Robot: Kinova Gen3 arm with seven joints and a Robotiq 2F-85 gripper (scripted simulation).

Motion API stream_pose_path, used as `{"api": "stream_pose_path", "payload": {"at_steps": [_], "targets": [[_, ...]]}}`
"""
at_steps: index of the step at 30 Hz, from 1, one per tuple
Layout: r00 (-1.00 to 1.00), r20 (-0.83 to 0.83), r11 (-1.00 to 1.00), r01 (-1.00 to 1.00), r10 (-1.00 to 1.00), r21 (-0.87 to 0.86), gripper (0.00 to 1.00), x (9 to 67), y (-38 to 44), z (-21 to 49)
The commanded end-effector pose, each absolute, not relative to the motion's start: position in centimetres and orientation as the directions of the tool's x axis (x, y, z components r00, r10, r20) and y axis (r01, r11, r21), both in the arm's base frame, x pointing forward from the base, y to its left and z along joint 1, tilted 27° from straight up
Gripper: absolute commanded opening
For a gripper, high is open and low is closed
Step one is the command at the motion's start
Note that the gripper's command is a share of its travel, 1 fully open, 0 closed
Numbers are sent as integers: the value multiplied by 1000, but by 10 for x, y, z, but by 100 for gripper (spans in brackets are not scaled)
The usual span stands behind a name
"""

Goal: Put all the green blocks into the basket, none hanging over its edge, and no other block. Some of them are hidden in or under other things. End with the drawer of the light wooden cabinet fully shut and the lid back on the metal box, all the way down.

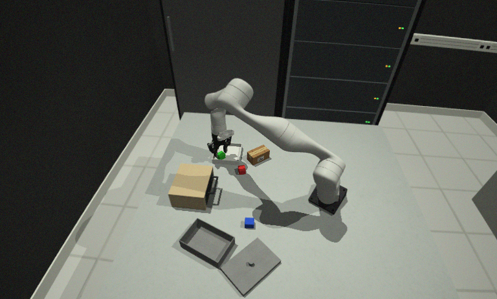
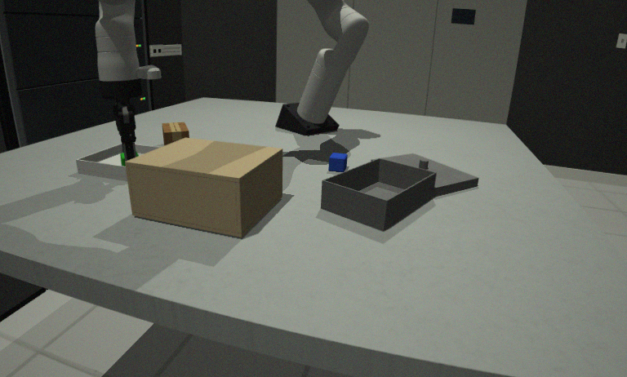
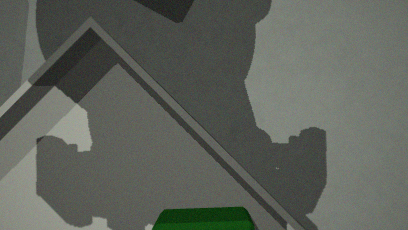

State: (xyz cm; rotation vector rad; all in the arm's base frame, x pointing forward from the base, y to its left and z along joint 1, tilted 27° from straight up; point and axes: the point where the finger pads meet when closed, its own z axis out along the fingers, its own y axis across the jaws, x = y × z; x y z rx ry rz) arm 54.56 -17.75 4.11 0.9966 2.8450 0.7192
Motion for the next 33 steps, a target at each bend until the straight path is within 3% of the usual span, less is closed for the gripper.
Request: {"api": "stream_pose_path", "payload": {"at_steps": [1, 33], "targets": [[-792, 105, 686, 579, 601, 440, 61, 547, -178, 40], [-794, 93, 690, 573, 600, 443, 61, 534, -213, 118]]}}
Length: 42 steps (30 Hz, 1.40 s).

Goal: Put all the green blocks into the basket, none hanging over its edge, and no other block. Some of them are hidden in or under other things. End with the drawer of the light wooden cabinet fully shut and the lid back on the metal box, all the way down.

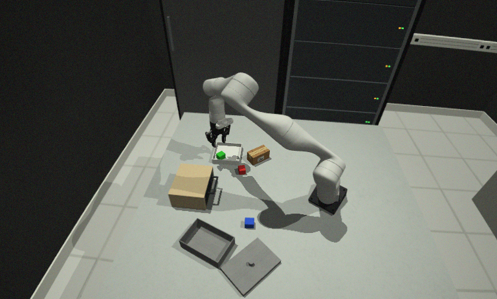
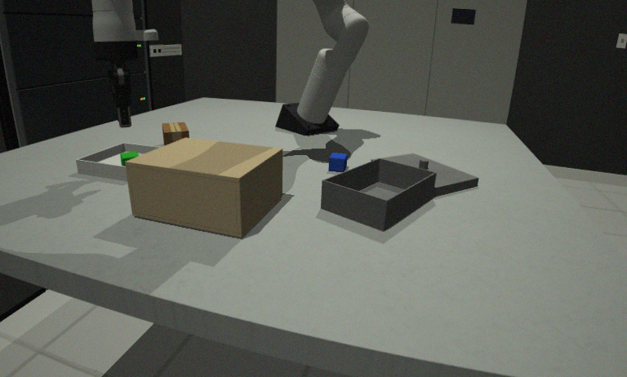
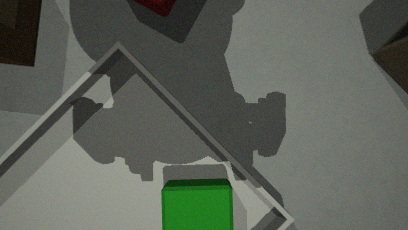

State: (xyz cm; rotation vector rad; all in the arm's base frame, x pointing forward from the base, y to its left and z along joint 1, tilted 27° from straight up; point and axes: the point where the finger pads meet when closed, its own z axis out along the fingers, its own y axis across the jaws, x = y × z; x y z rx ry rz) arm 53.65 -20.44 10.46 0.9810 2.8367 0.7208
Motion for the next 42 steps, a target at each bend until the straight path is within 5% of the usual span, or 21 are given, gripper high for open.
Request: {"api": "stream_pose_path", "payload": {"at_steps": [1, 42], "targets": [[-794, 93, 690, 573, 600, 443, 61, 533, -214, 122], [-796, 98, 690, 572, 597, 444, 61, 521, -230, 170]]}}
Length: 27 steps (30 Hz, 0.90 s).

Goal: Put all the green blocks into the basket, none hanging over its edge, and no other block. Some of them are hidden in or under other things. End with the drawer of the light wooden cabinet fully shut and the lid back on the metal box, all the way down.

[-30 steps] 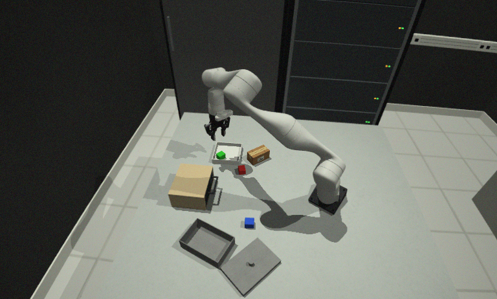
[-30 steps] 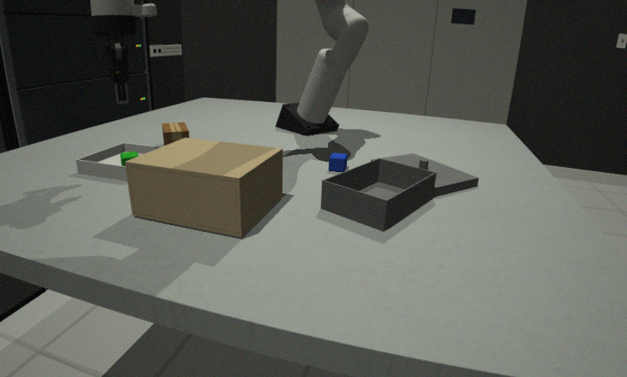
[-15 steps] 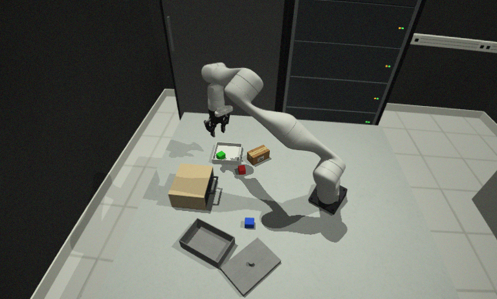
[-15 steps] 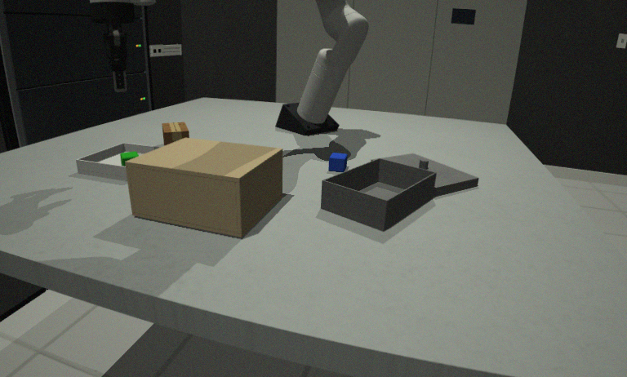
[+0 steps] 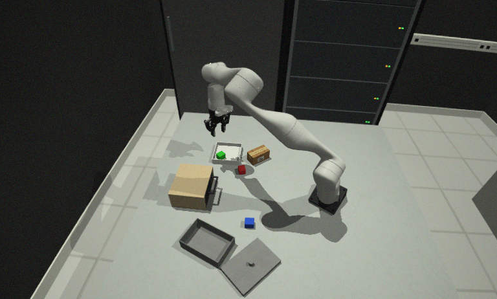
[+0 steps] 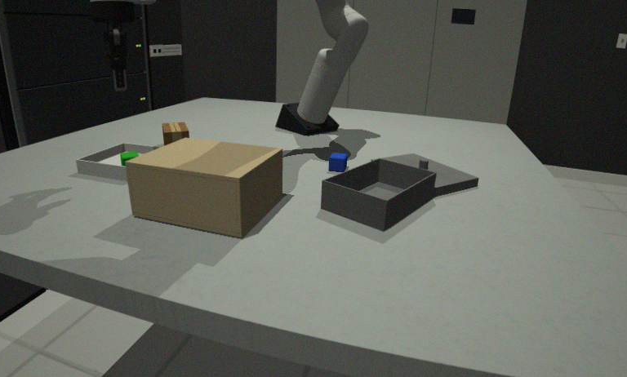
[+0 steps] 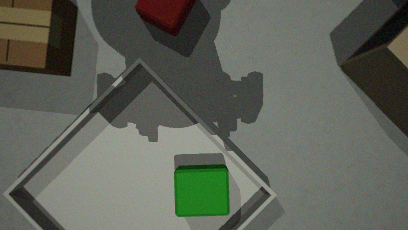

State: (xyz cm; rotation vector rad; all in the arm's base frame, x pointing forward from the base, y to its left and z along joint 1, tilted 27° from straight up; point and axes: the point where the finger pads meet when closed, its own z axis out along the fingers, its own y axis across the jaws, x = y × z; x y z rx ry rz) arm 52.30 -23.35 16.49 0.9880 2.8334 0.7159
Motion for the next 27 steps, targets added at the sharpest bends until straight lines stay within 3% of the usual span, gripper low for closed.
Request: {"api": "stream_pose_path", "payload": {"at_steps": [1, 6, 12, 19, 21, 23, 27], "targets": [[-801, 95, 694, 565, 591, 446, 61, 522, -227, 171], [-825, 71, 722, 529, 561, 446, 61, 527, -210, 179], [-901, 6, 792, 385, 435, 474, 61, 534, -123, 219], [-983, -148, 882, 24, 106, 471, 61, 510, -20, 253], [-980, -201, 887, -104, -13, 449, 61, 497, 8, 261], [-980, -201, 887, -104, -13, 449, 61, 497, 8, 261], [-919, -300, 854, -360, -255, 376, 61, 459, 73, 278]]}}
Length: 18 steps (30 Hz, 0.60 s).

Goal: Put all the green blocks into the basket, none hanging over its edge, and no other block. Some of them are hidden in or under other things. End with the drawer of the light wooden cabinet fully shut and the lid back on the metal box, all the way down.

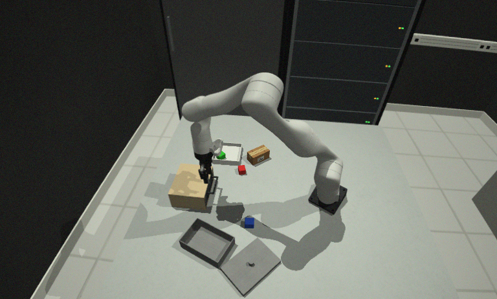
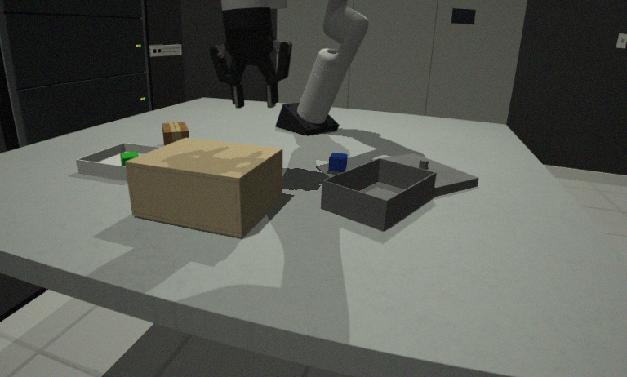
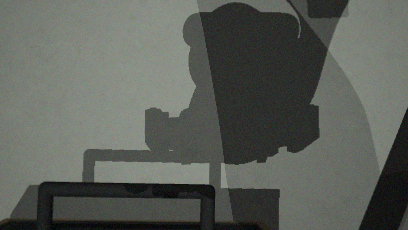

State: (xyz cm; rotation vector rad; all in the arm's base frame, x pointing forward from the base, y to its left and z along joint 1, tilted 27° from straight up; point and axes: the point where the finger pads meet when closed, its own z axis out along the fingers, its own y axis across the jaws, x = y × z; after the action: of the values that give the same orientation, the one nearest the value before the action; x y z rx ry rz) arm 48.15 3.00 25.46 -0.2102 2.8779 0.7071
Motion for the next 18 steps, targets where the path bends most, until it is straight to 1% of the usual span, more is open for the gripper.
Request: {"api": "stream_pose_path", "payload": {"at_steps": [1, 5, 9, 11, 13, 14, 18], "targets": [[-894, -322, 837, -418, -311, 352, 61, 449, 85, 281], [-772, -390, 750, -613, -501, 250, 61, 406, 132, 288], [-654, -428, 661, -734, -624, 159, 61, 359, 175, 294], [-610, -438, 627, -769, -661, 125, 61, 335, 195, 297], [-610, -438, 627, -769, -661, 125, 61, 335, 195, 297], [-593, -436, 612, -782, -677, 114, 61, 302, 221, 305], [-555, -442, 582, -809, -705, 88, 61, 265, 246, 316]]}}
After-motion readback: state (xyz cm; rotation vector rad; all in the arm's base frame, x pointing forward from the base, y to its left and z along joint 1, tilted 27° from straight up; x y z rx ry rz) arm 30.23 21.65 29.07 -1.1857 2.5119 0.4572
